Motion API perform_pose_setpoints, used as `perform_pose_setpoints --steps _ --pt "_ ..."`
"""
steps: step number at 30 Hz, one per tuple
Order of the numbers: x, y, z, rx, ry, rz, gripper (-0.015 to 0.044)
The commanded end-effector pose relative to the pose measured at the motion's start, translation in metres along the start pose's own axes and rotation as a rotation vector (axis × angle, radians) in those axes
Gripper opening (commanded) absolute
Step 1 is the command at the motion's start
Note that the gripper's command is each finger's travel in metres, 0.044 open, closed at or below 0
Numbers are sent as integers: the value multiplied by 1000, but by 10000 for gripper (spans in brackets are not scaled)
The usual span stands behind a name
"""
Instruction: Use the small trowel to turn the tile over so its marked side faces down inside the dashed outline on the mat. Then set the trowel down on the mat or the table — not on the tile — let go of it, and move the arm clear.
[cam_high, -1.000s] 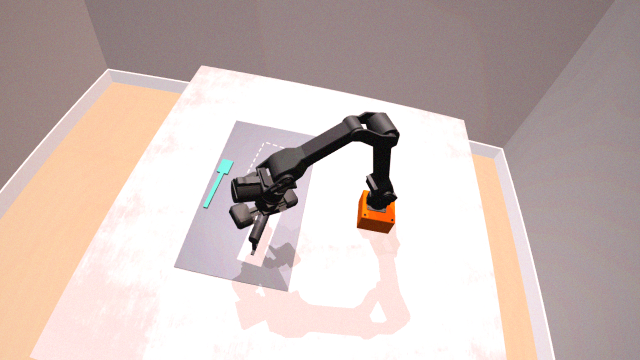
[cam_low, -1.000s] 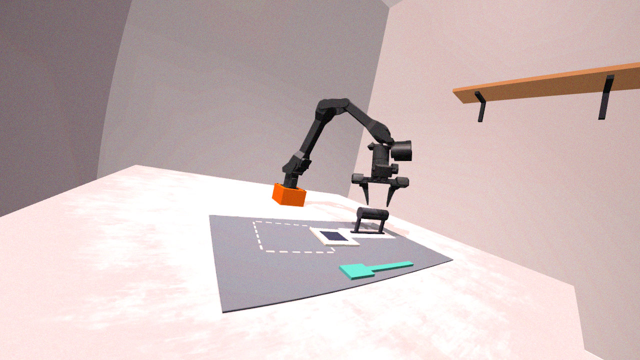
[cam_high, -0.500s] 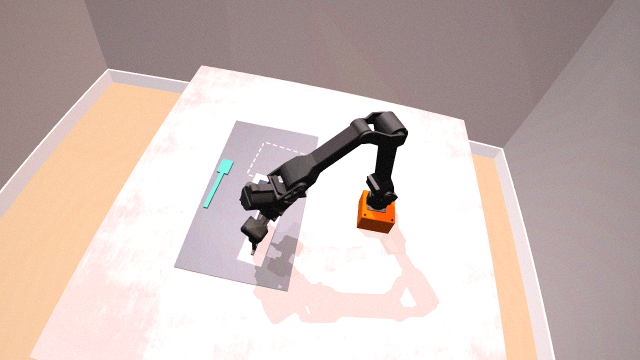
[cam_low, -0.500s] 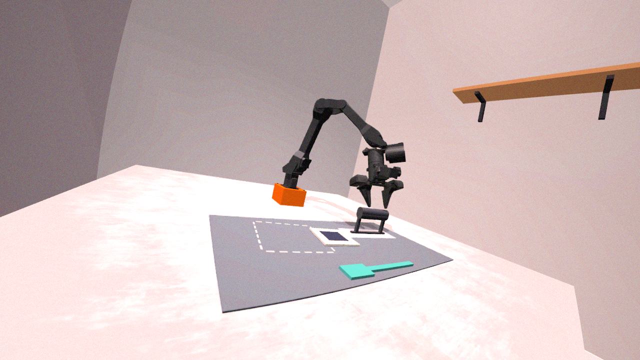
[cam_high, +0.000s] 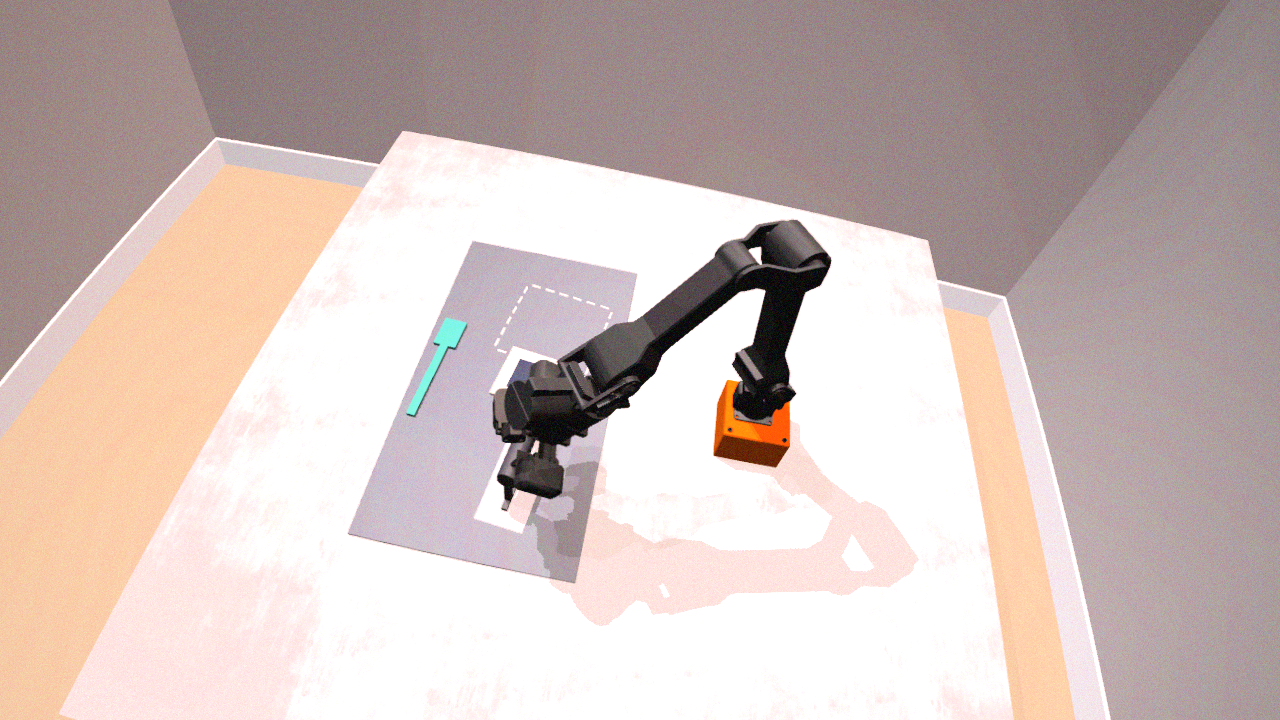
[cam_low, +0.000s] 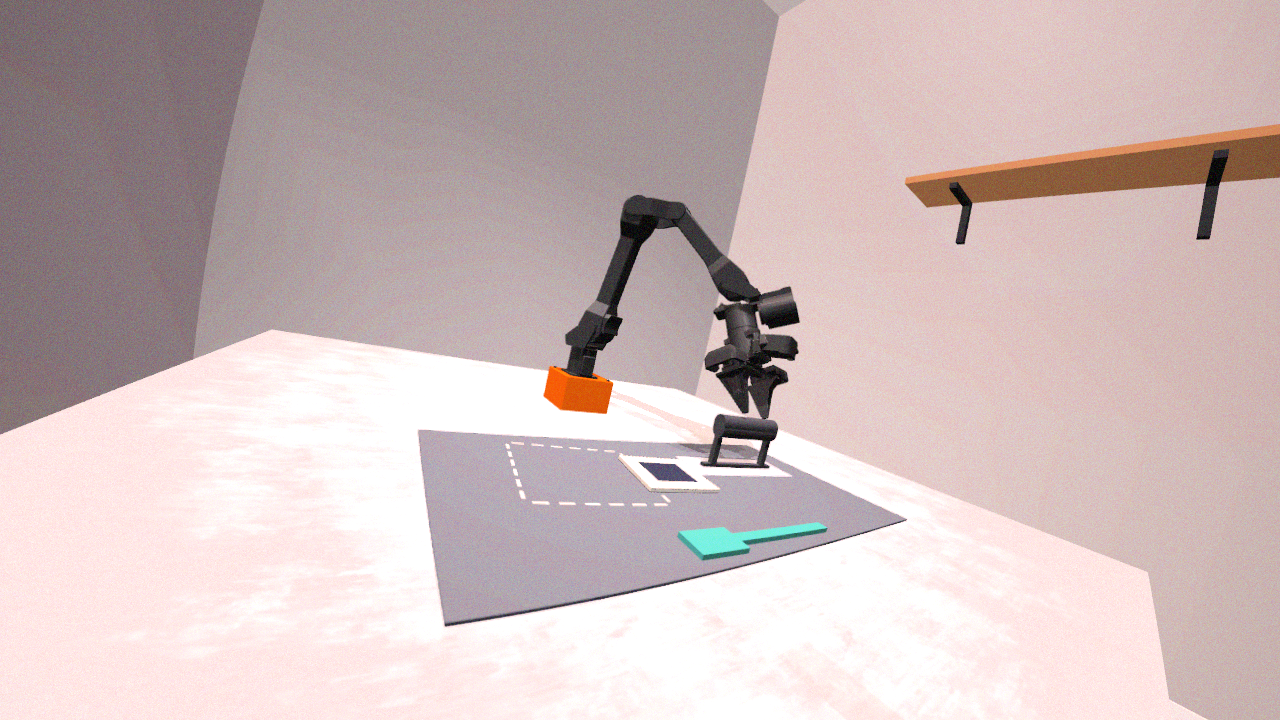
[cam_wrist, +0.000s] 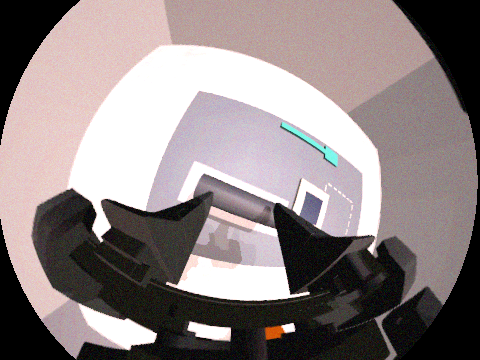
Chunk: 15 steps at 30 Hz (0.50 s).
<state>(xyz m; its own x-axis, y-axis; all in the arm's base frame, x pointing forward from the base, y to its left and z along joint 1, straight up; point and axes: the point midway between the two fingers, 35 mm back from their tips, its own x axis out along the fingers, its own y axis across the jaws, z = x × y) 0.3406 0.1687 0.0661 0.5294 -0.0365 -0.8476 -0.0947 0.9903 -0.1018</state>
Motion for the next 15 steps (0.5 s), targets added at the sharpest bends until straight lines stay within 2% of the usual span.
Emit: perform_pose_setpoints --steps 1,15 --pt "-2 0 0 -71 -35 -6 300" --pt "1 -5 -13 -504 -123 -67 300"
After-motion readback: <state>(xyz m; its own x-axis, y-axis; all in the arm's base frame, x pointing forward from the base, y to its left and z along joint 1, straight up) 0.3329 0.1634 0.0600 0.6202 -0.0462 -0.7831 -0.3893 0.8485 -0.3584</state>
